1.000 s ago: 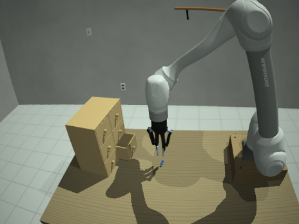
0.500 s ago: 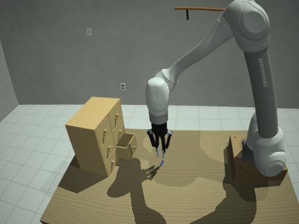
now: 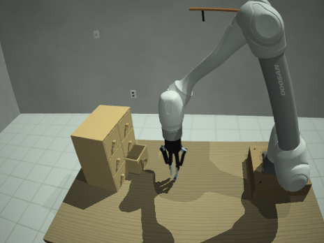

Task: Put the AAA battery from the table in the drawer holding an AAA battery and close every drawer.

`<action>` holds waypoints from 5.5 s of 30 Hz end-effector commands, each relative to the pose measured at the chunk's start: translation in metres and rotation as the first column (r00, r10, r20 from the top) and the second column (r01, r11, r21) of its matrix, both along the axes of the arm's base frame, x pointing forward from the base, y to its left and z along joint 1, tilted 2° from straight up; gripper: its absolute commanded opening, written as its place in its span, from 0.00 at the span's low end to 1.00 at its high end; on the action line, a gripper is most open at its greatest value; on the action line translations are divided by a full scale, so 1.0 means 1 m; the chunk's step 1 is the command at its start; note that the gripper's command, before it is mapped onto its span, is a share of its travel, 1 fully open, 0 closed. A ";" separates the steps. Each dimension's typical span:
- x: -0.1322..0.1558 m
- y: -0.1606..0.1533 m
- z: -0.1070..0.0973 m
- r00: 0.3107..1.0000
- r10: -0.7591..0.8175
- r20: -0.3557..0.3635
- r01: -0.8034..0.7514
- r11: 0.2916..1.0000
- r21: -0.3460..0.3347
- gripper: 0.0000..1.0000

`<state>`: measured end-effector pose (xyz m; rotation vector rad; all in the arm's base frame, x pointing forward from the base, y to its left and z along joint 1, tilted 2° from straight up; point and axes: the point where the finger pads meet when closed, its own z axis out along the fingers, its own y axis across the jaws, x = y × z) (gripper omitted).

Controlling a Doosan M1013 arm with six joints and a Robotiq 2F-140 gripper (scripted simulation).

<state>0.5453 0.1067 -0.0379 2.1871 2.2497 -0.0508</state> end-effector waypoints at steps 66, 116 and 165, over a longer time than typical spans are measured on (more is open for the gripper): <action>-0.004 -0.002 -0.015 1.000 0.004 -0.003 -0.004 1.000 0.001 0.15; -0.004 -0.002 -0.028 1.000 0.004 -0.003 -0.004 1.000 0.001 0.03; -0.002 0.000 0.072 1.000 0.004 -0.003 -0.004 1.000 0.001 0.03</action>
